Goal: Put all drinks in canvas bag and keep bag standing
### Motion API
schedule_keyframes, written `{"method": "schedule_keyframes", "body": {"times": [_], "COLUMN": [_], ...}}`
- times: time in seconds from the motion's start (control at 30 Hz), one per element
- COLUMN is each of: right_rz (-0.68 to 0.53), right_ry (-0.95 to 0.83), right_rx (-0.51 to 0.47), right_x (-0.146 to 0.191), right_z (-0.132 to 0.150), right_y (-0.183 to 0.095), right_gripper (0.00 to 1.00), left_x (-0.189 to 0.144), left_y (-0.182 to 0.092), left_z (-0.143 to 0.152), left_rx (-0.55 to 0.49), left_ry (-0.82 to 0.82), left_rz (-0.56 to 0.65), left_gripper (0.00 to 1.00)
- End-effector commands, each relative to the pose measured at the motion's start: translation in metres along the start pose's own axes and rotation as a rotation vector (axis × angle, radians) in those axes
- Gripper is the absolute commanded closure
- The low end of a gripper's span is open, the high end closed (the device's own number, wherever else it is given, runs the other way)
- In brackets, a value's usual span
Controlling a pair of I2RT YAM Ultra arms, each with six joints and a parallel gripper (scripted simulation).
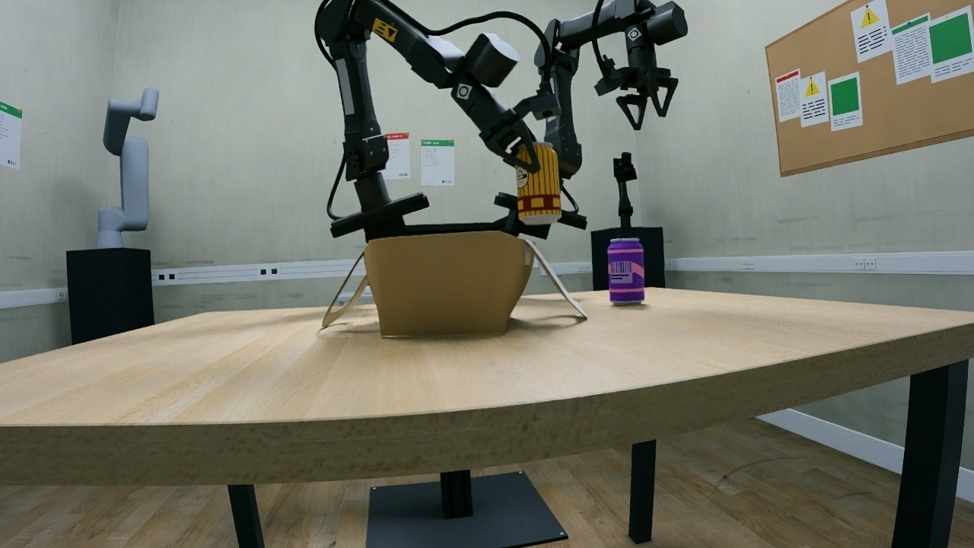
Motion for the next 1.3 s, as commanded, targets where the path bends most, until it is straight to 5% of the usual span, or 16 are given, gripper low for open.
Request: {"method": "schedule_keyframes", "body": {"times": [0.0,0.47,0.57,0.77,1.27], "right_rz": [0.037,0.055,0.002,0.063,0.042], "right_ry": [-0.008,-0.008,-0.019,-0.025,-0.024], "right_rx": [-0.105,-0.118,-0.069,-0.132,-0.115], "right_x": [-0.016,-0.029,-0.016,-0.035,-0.030], "right_z": [-0.015,0.003,0.030,0.005,0.008], "right_y": [-0.022,-0.043,-0.045,-0.053,-0.041], "right_gripper": [0.30,0.30,0.30,0.30,0.30], "left_x": [0.001,0.001,0.001,0.001,0.001], "left_y": [-0.009,-0.009,-0.009,-0.009,-0.009], "left_z": [-0.003,-0.003,-0.003,-0.003,-0.003], "left_rx": [-0.012,-0.012,-0.012,-0.012,-0.012], "left_ry": [0.003,0.003,0.003,0.003,0.003], "left_rz": [-0.029,-0.029,-0.029,-0.029,-0.029], "left_gripper": [0.00,0.00,0.00,0.00,0.00]}}
Point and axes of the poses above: on each arm, the point where the finger pads meet when closed, its own y axis out along the fingers, its own x axis across the jaws, z = x × y, the point moved 1 cm from there along -y, back along the fingers, and after that the axes turned 13 degrees about -y, right-handed, at the moved point
